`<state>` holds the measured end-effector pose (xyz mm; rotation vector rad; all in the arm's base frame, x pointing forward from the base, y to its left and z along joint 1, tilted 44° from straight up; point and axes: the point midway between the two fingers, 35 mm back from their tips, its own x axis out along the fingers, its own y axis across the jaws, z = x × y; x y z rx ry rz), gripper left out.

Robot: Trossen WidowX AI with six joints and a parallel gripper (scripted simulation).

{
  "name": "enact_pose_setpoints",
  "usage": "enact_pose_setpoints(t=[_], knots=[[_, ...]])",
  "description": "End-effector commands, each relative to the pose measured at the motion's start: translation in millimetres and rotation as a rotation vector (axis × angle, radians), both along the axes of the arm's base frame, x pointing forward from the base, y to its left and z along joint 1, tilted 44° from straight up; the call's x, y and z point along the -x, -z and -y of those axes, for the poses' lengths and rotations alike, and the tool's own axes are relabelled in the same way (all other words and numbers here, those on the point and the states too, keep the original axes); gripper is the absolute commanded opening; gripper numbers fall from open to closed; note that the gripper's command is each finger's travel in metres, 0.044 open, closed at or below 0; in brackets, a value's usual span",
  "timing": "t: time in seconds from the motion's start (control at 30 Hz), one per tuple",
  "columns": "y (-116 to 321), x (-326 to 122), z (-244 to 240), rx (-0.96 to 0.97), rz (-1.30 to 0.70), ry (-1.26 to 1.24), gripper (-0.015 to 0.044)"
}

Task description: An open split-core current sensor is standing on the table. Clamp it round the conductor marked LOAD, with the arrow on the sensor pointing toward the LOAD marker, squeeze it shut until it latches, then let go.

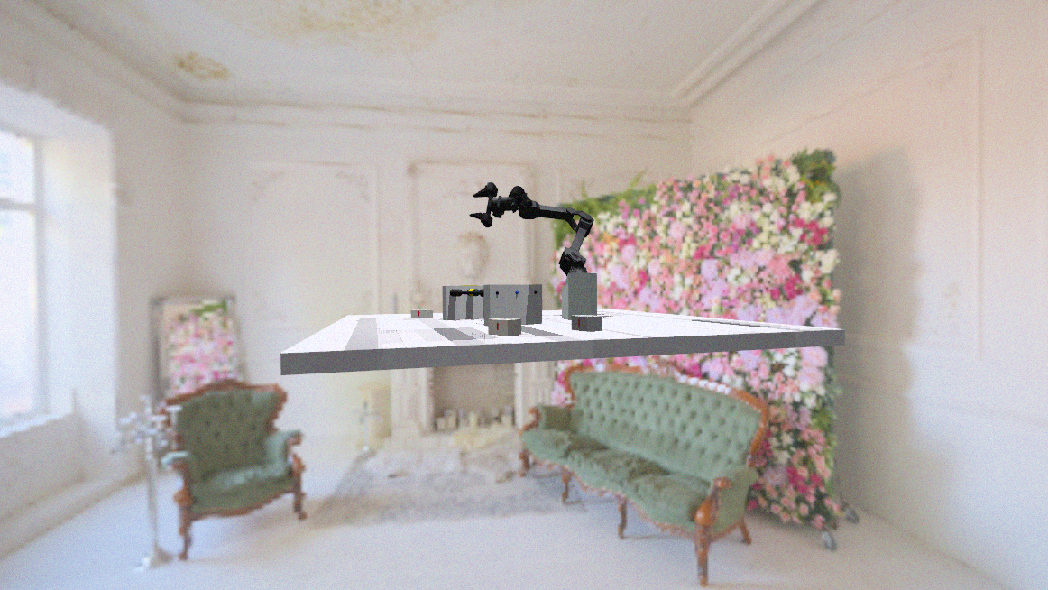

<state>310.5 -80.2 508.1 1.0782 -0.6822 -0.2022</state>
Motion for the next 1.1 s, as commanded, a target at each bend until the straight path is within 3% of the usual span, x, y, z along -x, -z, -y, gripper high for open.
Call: enact_pose_setpoints(t=[0.0,0.47,0.8,1.07], knots=[[69.6,-11.6,-30.6,0.397,-0.325,-0.039,0.0440],[184.8,-5.3,-80.0,1.077,-0.637,-0.174,0.0440],[187.4,-6.9,-79.4,1.074,-0.652,-0.177,0.0440],[284.7,-46.0,-48.1,0.876,-1.317,-0.167,0.0440]])
